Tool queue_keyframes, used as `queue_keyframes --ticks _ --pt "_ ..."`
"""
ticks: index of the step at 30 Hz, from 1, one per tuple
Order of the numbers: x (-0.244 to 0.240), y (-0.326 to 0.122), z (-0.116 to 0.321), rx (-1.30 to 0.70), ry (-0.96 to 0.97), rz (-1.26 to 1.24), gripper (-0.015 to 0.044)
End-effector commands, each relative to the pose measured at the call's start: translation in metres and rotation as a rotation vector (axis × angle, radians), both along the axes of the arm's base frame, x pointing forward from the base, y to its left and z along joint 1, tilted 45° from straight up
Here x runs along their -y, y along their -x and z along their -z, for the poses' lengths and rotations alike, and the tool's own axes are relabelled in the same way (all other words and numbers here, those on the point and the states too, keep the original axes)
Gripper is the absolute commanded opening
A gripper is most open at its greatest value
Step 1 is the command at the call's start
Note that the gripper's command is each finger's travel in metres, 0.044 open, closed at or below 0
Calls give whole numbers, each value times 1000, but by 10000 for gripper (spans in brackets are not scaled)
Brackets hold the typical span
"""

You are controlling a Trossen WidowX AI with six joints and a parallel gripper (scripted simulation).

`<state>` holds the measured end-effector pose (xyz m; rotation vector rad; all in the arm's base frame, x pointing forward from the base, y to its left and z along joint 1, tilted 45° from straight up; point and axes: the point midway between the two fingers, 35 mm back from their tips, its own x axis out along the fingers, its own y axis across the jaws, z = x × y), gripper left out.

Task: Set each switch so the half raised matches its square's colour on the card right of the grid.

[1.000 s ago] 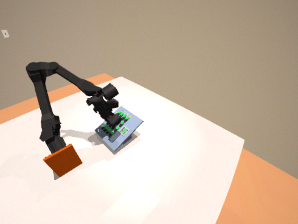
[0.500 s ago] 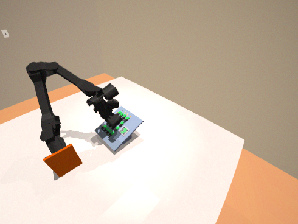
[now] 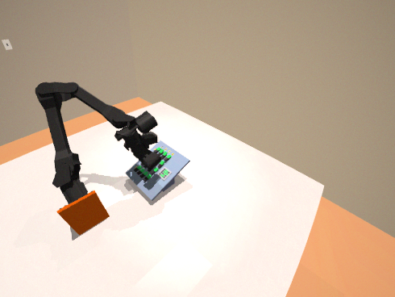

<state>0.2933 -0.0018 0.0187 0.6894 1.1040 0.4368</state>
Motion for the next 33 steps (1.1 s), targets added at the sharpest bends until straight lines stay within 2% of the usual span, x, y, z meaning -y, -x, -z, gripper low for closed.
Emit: queue_keyframes --ticks 1,6,12,18,33 --pt "13 6 -11 6 7 3 0" --pt "41 29 -40 9 3 19 0" --pt "40 31 -39 9 3 19 0" --pt "24 81 -23 6 3 19 0" --pt "0 69 0 26 1 38 0"
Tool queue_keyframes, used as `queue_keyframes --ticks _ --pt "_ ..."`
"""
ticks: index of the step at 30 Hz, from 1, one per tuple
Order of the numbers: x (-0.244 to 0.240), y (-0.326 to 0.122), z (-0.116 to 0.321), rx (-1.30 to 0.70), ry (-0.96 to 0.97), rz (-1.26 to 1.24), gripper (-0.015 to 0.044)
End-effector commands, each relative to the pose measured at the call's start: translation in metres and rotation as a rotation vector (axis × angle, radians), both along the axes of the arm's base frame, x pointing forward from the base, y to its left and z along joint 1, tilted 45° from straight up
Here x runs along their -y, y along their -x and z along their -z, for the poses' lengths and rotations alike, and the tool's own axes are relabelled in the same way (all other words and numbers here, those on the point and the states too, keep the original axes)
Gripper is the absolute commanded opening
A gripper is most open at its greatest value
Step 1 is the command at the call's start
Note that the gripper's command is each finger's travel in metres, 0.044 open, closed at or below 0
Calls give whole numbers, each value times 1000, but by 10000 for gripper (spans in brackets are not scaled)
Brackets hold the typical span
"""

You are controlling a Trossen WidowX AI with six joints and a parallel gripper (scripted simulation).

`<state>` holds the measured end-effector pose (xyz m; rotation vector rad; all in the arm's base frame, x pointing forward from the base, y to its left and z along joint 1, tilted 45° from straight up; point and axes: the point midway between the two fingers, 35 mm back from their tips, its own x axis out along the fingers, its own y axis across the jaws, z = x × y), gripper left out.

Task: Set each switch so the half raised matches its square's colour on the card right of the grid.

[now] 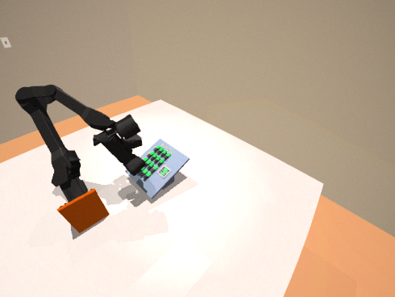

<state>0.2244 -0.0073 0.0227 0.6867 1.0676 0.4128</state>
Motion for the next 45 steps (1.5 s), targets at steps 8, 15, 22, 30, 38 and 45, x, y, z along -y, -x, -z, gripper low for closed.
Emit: queue_keyframes --ticks 8,15,22,30,38,45 --pt "-5 0 4 -2 -11 7 0" --pt "-12 -4 10 -1 -12 7 0" --pt "-15 -6 14 -2 -11 7 0" --pt "-21 -10 20 -1 -12 7 0" --pt "-21 -10 20 -1 -12 7 0" --pt "-21 -10 20 -1 -12 7 0"
